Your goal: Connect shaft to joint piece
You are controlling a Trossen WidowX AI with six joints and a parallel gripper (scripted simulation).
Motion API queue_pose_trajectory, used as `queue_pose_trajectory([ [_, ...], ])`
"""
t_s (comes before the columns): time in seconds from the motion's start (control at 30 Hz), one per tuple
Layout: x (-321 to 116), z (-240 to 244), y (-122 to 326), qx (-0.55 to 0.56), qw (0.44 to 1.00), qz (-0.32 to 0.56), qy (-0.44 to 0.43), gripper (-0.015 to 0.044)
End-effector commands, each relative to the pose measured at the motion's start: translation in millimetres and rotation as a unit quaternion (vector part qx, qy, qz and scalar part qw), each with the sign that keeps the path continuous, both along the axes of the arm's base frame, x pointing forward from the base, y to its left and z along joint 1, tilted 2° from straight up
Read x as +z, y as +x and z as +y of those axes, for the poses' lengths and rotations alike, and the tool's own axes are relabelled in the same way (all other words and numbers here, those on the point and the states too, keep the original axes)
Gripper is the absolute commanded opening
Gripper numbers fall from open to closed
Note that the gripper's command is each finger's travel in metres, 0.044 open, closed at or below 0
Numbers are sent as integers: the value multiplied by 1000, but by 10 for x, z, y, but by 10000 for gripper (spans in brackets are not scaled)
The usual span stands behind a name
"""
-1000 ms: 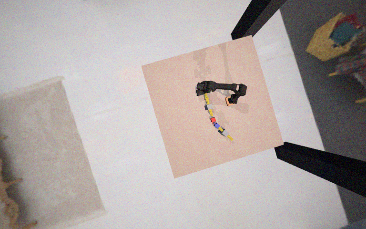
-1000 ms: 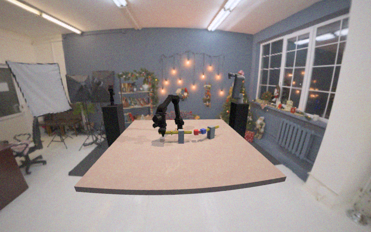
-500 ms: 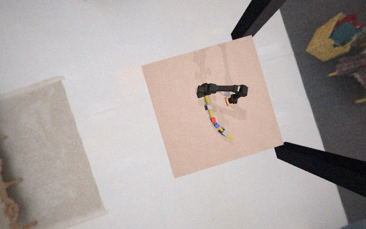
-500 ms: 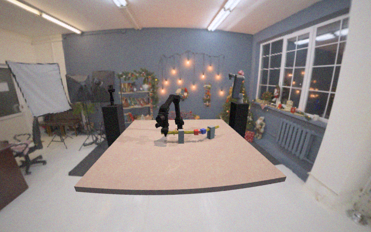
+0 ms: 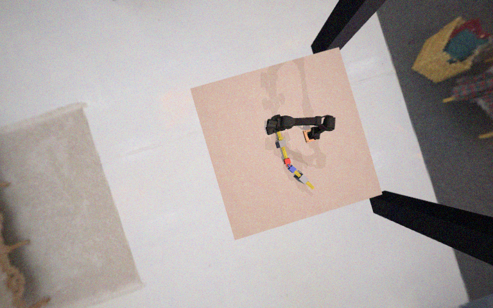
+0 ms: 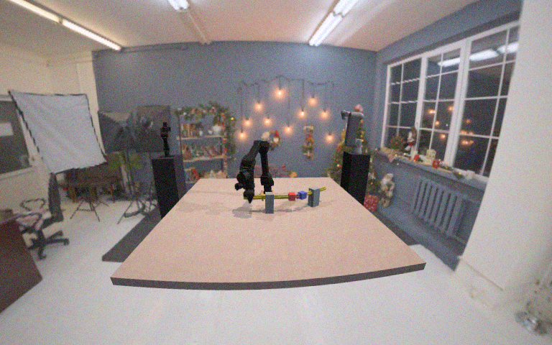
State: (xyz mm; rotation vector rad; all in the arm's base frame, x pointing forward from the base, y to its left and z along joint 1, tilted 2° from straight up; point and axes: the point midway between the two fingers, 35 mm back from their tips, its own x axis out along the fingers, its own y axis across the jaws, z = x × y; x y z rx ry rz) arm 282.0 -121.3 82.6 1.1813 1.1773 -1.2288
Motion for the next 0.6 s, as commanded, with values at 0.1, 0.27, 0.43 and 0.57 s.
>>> queue_pose_trajectory([
  [0.1, -12, 109, 0, -1, 1000, 0, 0, 0],
  [0.27, -6, 115, 1, 0, 1000, 0, 0, 0],
  [0.43, -6, 115, 1, 0, 1000, 0, 0, 0],
  [0.57, -6, 115, 1, 0, 1000, 0, 0, 0],
])
